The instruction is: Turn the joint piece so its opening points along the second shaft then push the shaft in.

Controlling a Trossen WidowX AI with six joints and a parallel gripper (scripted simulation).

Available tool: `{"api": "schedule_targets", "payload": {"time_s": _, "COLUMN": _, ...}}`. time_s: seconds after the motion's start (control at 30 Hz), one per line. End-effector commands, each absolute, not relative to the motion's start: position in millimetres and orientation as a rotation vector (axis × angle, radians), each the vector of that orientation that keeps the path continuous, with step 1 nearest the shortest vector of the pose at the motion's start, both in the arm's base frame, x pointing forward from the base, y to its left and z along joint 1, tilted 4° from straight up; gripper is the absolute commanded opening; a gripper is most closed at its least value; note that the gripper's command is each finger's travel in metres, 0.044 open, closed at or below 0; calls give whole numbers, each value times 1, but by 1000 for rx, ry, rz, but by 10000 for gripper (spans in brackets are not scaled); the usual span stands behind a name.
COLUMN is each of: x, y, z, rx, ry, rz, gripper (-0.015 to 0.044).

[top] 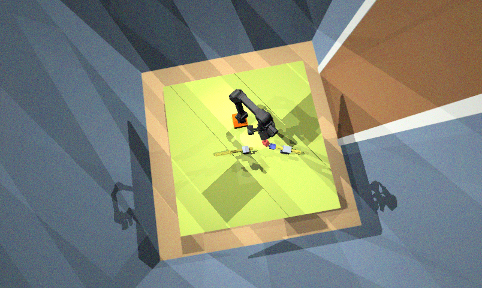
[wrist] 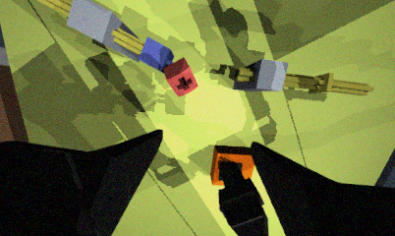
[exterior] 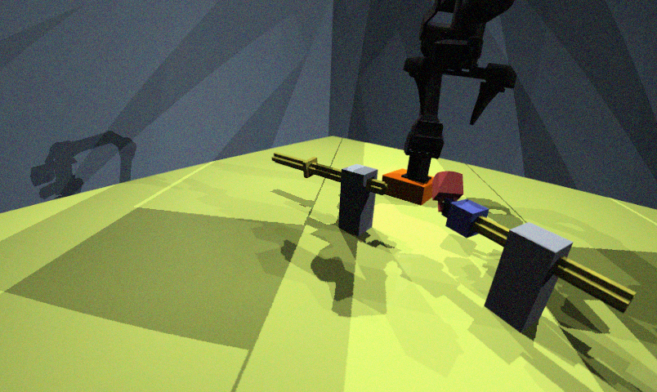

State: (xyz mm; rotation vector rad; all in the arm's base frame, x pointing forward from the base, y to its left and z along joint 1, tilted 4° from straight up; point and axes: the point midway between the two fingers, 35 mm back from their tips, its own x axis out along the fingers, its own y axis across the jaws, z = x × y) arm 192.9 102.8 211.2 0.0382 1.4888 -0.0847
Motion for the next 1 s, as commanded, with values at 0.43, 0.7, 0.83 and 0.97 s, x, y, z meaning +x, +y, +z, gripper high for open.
{"api": "schedule_targets", "payload": {"time_s": 0.43, "x": 197, "y": 104, "z": 181, "rx": -240, "ry": 1641, "rz": 142, "gripper": 440}}
{"api": "schedule_targets", "payload": {"time_s": 0.7, "x": 199, "y": 104, "z": 158, "rx": -387, "ry": 1730, "rz": 325, "gripper": 440}}
{"api": "schedule_targets", "payload": {"time_s": 0.83, "x": 199, "y": 104, "z": 149, "rx": -441, "ry": 1762, "rz": 408, "gripper": 440}}
{"api": "schedule_targets", "payload": {"time_s": 0.97, "x": 199, "y": 104, "z": 147, "rx": -444, "ry": 1764, "rz": 412, "gripper": 440}}
